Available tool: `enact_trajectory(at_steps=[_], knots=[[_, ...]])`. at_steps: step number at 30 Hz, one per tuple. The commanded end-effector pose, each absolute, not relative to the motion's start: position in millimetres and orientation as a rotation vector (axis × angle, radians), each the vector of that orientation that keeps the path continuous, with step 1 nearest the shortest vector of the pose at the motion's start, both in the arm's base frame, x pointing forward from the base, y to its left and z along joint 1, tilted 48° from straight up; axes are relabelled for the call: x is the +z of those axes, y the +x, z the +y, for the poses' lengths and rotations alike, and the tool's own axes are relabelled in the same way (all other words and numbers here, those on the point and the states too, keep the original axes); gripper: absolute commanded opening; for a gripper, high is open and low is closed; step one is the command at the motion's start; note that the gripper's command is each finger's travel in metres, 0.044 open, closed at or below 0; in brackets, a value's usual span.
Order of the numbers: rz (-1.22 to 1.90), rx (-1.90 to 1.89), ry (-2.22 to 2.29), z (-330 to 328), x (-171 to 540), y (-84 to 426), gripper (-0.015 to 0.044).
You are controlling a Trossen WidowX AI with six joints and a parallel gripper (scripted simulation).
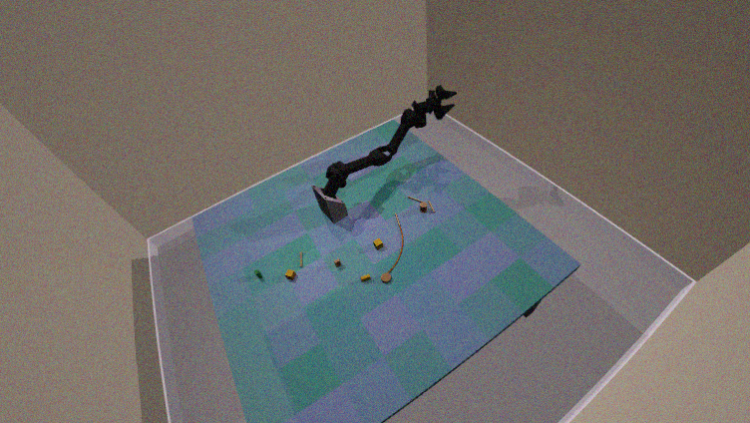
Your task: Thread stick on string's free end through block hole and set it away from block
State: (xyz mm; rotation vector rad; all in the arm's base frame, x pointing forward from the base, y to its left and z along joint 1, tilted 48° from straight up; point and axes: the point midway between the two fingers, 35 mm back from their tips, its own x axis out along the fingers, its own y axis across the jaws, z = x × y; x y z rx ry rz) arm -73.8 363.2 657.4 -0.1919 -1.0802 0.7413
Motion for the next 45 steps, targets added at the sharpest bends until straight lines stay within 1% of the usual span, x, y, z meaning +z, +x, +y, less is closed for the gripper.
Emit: enact_trajectory(at_steps=[1,2,4,8,13,22,27,34,38,42,45], knots=[[-1.080,0.741,-0.192,363,657,-74,0.0426],[-1.080,0.741,-0.192,363,657,-74,0.0440],[-1.089,0.720,-0.184,353,664,-72,0.0440],[-1.118,0.594,-0.140,290,695,-60,0.0440],[-1.120,0.480,-0.107,234,715,-43,0.0440],[-1.021,0.196,-0.061,96,732,27,0.0440],[-0.887,0.098,0.000,32,715,79,0.0440],[-0.781,0.046,0.007,-8,697,120,0.0440],[-0.652,0.016,-0.007,-44,669,170,0.0440],[-0.527,0.013,-0.035,-65,637,216,0.0440],[-0.454,0.006,0.051,-80,609,246,0.0440]])
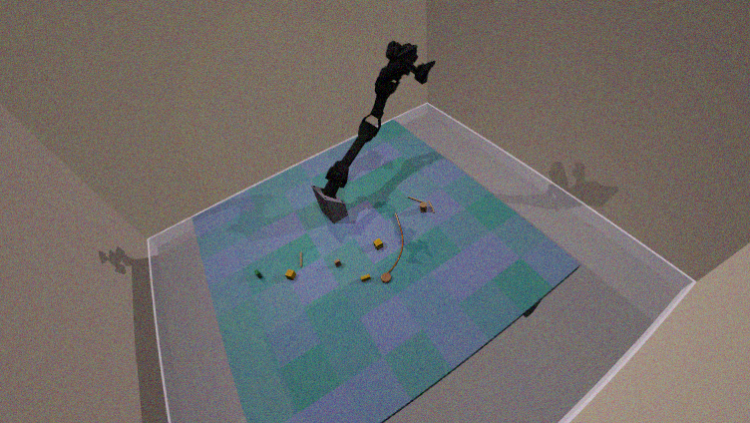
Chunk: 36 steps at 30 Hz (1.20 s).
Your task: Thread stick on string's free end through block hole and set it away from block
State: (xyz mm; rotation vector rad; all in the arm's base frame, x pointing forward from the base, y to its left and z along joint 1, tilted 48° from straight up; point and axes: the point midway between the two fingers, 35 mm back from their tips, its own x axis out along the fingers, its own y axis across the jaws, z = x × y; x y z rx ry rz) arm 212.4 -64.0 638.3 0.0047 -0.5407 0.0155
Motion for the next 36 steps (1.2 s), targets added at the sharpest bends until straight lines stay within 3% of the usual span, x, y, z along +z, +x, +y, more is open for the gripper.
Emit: enact_trajectory(at_steps=[1,8,21,28,36], knots=[[-0.424,0.007,0.043,-83,600,256,0.0440],[-0.226,0.041,-0.061,-93,538,313,0.0440],[0.244,0.388,-0.402,-53,338,413,0.0440],[0.408,0.706,-0.581,-4,227,418,0.0440],[0.487,1.160,-0.739,59,114,379,0.0440]])
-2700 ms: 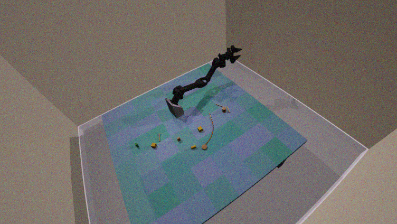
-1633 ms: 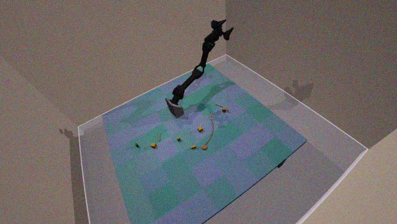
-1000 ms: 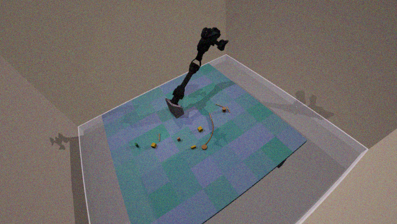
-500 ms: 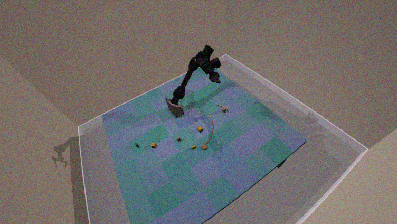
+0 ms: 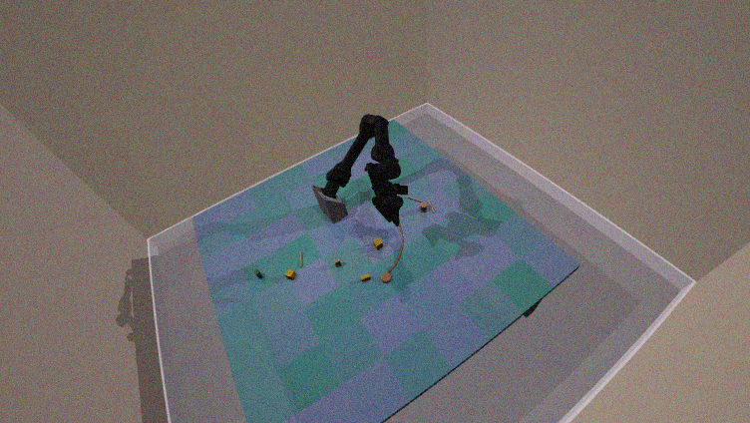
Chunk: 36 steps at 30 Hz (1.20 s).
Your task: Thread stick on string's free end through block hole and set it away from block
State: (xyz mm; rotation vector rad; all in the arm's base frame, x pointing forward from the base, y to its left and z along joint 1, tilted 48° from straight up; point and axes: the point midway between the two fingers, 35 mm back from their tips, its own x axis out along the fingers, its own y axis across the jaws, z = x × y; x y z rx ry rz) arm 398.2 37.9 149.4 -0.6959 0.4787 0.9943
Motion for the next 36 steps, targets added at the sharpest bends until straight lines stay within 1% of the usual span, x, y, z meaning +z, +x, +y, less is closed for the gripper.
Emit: enact_trajectory(at_steps=[1,6,10,24,31,32,36], knots=[[0.487,1.220,-0.752,67,102,371,0.0440],[0.451,1.558,-0.793,104,44,318,0.0440],[0.393,1.776,-0.785,123,16,277,0.0440],[0.390,1.786,-0.784,123,15,276,0.0440],[0.396,1.784,-0.787,123,15,275,0.0256],[0.396,1.784,-0.787,123,15,275,0.0240],[0.396,1.785,-0.787,123,14,275,0.0240]])
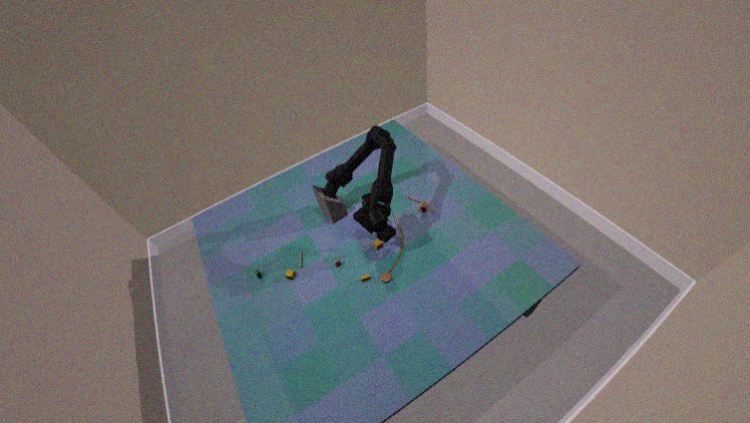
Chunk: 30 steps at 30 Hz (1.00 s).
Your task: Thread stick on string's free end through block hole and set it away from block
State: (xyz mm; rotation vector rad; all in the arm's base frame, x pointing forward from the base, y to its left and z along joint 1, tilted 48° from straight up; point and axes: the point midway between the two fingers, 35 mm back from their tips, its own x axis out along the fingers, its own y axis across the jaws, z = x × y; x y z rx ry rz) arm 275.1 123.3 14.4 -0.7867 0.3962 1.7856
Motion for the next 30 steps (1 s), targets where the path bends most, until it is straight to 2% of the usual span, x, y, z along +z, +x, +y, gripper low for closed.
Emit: enact_trajectory(at_steps=[1,5,14,30], knots=[[0.396,1.785,-0.787,123.2,14.4,275.1,0.0240],[0.396,1.785,-0.787,123.2,14.4,275.1,0.0240],[0.396,1.786,-0.787,123.3,14.4,275.1,0.0004],[0.396,1.786,-0.787,123.4,14.4,275.0,0.0000]])
